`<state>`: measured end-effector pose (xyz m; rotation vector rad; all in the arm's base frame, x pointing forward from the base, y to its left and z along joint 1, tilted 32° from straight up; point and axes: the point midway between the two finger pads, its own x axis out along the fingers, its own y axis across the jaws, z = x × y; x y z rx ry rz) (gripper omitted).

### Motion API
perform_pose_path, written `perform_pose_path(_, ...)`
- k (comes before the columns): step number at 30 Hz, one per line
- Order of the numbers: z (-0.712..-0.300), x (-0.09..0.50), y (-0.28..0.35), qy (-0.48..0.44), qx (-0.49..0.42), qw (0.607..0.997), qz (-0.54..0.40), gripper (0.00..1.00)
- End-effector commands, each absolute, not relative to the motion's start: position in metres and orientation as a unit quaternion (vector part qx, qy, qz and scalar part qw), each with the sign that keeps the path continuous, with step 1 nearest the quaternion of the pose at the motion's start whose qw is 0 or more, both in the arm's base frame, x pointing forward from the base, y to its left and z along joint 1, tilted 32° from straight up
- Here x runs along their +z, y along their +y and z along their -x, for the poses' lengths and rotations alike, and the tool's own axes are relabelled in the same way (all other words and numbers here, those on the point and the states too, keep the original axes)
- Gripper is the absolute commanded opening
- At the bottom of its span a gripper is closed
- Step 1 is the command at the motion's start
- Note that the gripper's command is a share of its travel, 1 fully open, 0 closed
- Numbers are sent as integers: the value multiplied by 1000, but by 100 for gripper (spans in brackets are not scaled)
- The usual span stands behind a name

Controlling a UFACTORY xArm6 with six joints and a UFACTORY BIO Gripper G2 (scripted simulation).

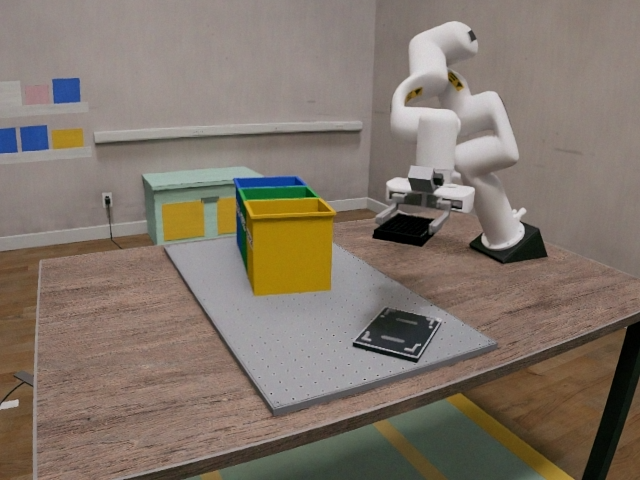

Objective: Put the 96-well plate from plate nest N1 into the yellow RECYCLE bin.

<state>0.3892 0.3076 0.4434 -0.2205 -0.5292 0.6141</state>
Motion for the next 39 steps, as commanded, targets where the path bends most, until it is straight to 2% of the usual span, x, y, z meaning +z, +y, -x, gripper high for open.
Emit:
perform_pose_path(1,-386,450,308,-259,298,913,106,0)
perform_pose_path(14,-386,450,308,-259,298,913,106,0)
perform_pose_path(26,-395,457,270,-275,111,954,52,0)
perform_pose_path(28,-395,457,270,-275,111,954,52,0)
perform_pose_path(39,-404,462,235,-280,-65,958,1,0)
